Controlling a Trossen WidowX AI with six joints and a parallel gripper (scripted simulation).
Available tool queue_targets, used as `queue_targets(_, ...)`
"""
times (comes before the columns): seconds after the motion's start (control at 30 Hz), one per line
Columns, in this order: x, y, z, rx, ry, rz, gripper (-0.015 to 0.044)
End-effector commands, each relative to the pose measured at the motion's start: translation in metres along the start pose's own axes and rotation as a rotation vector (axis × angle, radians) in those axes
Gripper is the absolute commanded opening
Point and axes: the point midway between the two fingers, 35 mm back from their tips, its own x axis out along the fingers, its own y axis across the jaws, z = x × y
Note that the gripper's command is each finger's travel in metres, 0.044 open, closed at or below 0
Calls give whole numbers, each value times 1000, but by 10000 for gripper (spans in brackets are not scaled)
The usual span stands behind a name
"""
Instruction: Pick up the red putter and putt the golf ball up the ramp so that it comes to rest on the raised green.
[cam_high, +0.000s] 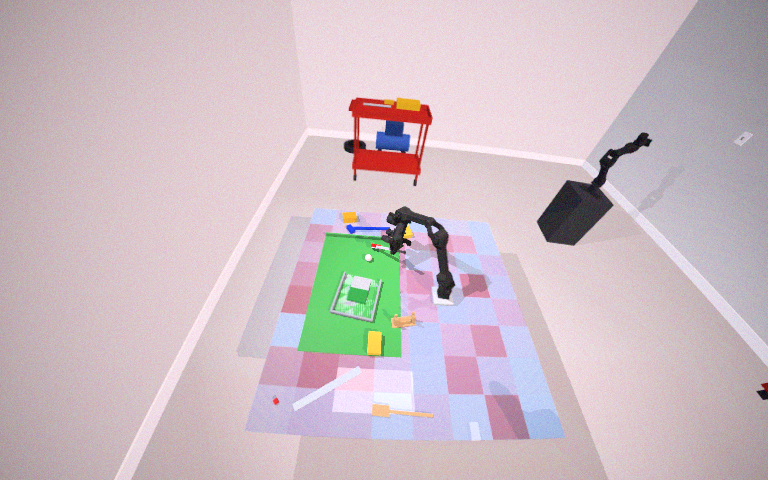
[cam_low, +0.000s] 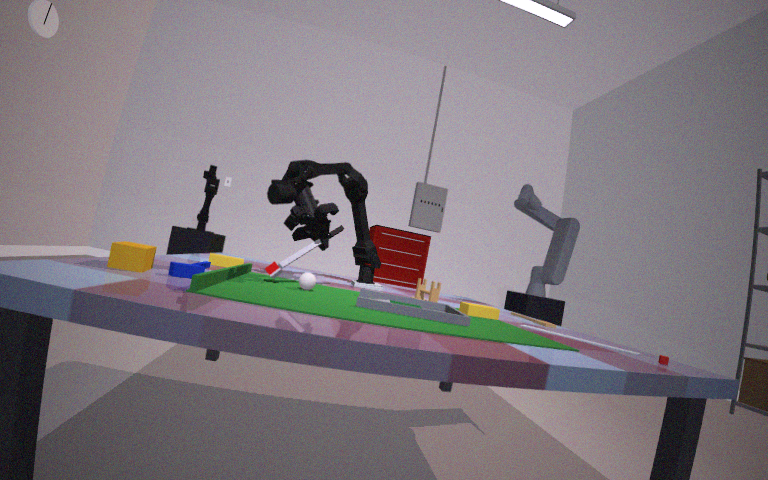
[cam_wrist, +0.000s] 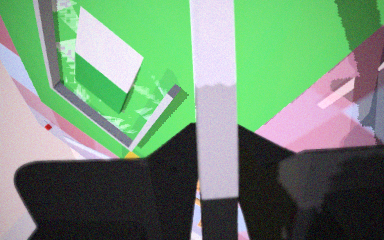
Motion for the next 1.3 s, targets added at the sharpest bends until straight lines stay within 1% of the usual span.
queue_targets(0.0,21,28,-21,-17,4,-5,0)
queue_targets(0.2,68,71,-76,-23,5,0,0)
queue_targets(0.33,92,86,-111,-27,17,13,0)
queue_targets(0.57,89,99,-123,-27,18,13,0)
queue_targets(0.87,73,139,-165,-26,21,16,0)
queue_targets(1.27,76,136,-163,-34,28,16,0)
